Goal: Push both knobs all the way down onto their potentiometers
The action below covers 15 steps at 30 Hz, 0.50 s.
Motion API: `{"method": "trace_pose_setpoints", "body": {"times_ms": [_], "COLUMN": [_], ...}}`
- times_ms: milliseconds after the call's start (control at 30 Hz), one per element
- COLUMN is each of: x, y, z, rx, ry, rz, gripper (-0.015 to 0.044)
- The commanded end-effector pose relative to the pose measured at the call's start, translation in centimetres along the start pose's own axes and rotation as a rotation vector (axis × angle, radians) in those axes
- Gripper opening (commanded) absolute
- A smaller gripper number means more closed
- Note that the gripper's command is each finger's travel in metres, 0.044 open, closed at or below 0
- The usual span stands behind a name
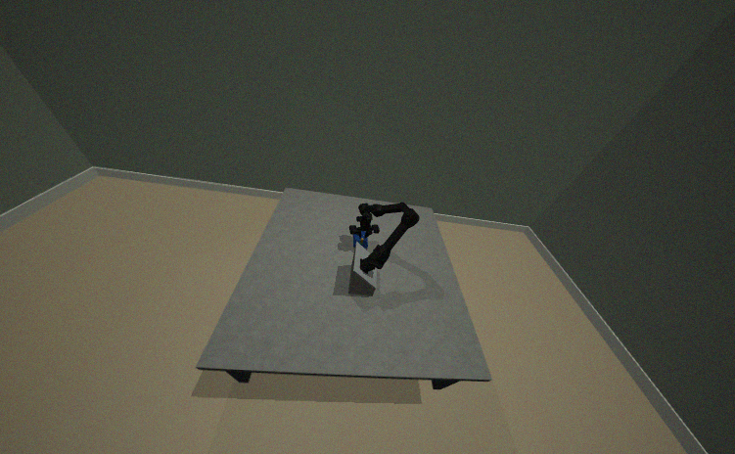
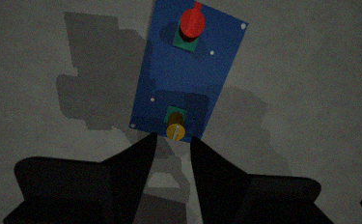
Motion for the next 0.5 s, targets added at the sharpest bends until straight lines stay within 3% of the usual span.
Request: {"method": "trace_pose_setpoints", "body": {"times_ms": [0, 133, 333, 467], "x": [0.3, 0.6, 1.1, 1.1], "y": [1.3, 4.5, 8.6, 9.0], "z": [-0.4, -1.8, -3.9, -4.1], "rx": [-0.004, -0.008, -0.012, -0.012], "ry": [0.011, 0.013, 0.008, 0.008], "rz": [0.009, 0.013, 0.013, 0.013], "gripper": [0.0105, 0.0, 0.0, 0.0]}}
Point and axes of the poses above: the point midway between the two fingers, 35 mm back from their tips, its own z axis out along the fingers, its own x axis across the jaws, y = z × x, the point moved 1 cm from there along -z, back along the fingers, and after that the axes turned 9 degrees about z, right-handed, at the moved point
